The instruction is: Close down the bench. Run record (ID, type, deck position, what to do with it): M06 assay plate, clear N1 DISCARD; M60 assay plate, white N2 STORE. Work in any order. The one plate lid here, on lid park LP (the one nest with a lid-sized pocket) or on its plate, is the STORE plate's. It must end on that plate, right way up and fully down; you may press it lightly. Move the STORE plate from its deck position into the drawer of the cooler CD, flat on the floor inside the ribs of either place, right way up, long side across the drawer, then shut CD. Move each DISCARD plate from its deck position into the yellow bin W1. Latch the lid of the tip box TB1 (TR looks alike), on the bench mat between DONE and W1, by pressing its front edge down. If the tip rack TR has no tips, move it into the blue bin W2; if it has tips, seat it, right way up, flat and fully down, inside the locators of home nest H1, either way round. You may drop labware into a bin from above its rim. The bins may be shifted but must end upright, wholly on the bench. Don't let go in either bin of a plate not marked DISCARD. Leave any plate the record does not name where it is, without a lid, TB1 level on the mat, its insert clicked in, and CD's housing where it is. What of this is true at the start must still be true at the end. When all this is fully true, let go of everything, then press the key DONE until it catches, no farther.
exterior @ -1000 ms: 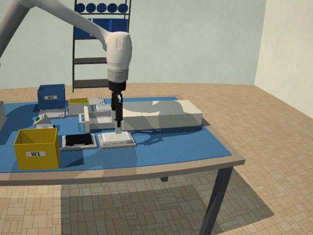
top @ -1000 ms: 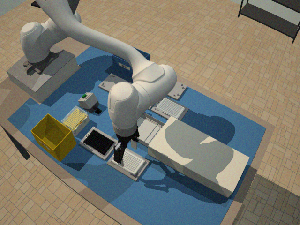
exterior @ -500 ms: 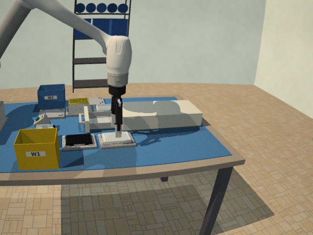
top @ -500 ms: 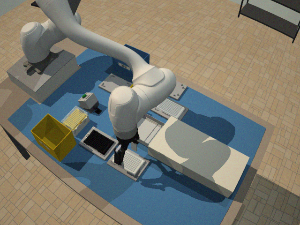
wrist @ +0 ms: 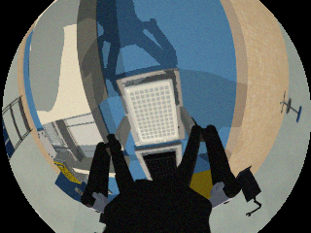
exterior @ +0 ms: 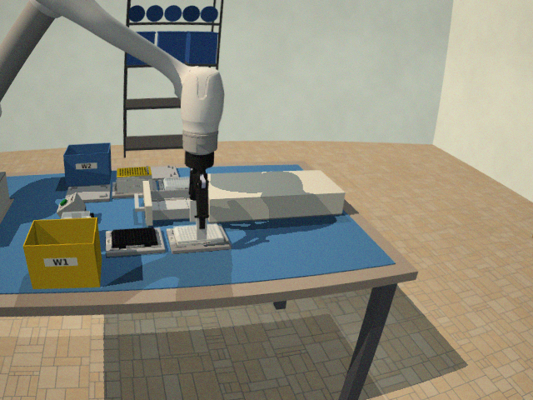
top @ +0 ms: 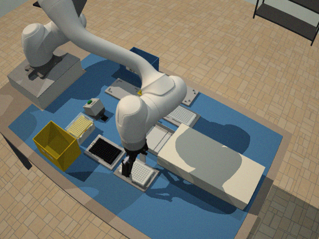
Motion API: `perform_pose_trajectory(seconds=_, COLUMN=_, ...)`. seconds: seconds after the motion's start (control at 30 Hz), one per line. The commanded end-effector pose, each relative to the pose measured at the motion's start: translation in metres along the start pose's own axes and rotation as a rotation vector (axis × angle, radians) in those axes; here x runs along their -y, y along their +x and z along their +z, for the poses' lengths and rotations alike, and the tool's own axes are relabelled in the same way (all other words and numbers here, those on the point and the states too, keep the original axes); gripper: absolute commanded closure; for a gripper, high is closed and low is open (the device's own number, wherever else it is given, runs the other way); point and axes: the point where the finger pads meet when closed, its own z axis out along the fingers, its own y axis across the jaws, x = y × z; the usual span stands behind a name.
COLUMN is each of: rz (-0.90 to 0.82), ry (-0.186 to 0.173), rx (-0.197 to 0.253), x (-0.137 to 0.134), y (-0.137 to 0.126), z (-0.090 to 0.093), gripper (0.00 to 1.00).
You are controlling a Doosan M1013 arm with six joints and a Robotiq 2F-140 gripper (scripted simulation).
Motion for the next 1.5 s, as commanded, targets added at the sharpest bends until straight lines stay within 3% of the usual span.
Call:
perform_pose_trajectory(seconds=0.0, rz=0.0, ry=0.0, rx=0.0, x=0.0, y=0.0, z=0.0, gripper=0.34)
perform_pose_trajectory(seconds=0.6, rz=0.0, ry=0.0, rx=0.0, x=0.0, y=0.0, z=0.02, gripper=0.34)
perform_pose_trajectory(seconds=1.47, rz=0.0, ry=0.0, rx=0.0, x=0.0, y=0.0, z=0.02, gripper=0.41)
